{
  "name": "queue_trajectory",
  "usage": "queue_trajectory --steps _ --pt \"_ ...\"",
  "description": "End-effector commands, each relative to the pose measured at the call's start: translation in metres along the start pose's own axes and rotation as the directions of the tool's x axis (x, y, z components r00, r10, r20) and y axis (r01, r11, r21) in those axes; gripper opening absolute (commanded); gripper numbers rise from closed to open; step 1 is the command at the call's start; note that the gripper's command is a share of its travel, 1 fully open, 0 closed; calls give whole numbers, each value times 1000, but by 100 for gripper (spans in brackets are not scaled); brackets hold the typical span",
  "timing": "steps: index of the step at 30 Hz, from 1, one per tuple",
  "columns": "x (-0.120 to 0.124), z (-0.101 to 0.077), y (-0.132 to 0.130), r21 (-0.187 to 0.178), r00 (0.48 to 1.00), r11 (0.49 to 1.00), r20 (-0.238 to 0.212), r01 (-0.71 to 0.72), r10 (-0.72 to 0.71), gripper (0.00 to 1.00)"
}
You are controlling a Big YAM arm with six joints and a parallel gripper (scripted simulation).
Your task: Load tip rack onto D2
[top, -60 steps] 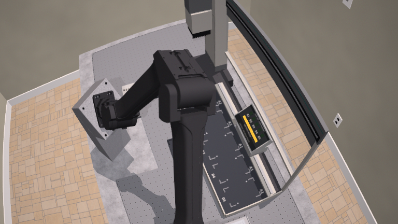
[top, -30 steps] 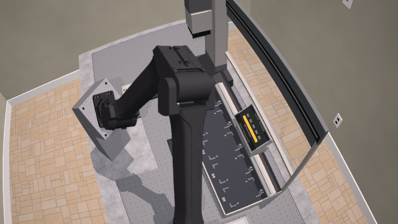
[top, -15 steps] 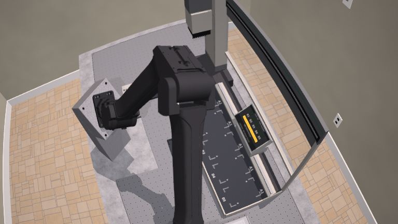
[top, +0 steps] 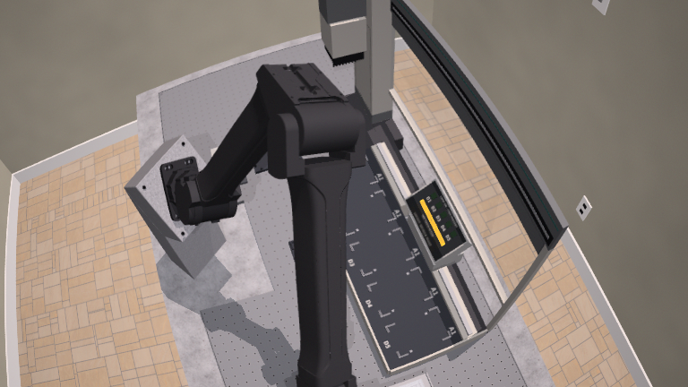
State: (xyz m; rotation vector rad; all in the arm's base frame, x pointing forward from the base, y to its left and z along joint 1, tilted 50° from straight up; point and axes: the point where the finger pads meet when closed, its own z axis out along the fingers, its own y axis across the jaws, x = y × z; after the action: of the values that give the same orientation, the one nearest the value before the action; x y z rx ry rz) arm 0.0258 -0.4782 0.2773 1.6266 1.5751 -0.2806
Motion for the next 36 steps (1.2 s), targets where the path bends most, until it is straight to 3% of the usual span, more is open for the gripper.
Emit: queue_trajectory --steps 1,16,36 --pt "7 -5 11 -7 995 996 24 93 -93 100" --pt "69 -2 34 -5 940 940 19 341 -341 100" --pt "152 -3 68 -2 762 763 25 647 -647 100"
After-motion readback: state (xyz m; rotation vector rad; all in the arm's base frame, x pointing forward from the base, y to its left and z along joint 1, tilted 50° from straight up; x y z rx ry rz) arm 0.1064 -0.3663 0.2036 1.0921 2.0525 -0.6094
